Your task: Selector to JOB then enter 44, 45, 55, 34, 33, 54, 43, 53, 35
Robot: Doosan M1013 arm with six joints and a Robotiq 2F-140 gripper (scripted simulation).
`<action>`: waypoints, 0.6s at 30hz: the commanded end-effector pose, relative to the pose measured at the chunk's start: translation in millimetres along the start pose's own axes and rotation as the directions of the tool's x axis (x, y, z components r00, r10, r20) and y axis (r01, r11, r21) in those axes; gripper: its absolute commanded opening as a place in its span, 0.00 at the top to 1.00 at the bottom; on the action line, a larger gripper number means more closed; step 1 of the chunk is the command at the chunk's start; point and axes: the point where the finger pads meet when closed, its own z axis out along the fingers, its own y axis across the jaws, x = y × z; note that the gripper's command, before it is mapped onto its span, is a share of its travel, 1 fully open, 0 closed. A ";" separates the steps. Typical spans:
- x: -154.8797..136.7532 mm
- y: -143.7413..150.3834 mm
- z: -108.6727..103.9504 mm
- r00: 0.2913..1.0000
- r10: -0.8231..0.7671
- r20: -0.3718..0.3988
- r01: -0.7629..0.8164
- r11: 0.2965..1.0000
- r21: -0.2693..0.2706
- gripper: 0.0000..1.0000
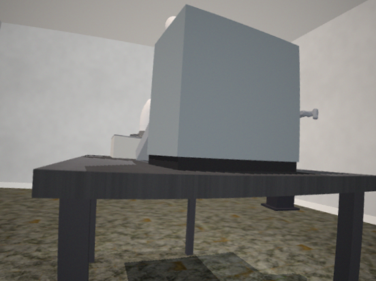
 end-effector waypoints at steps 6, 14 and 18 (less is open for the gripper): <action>-0.8 -1.5 1.5 1.000 0.004 0.001 -0.004 1.000 0.002 1.00; -0.8 -1.5 -6.9 1.000 0.004 0.001 -0.004 1.000 0.002 1.00; -0.8 -1.5 -14.0 1.000 0.004 0.001 -0.004 1.000 0.002 1.00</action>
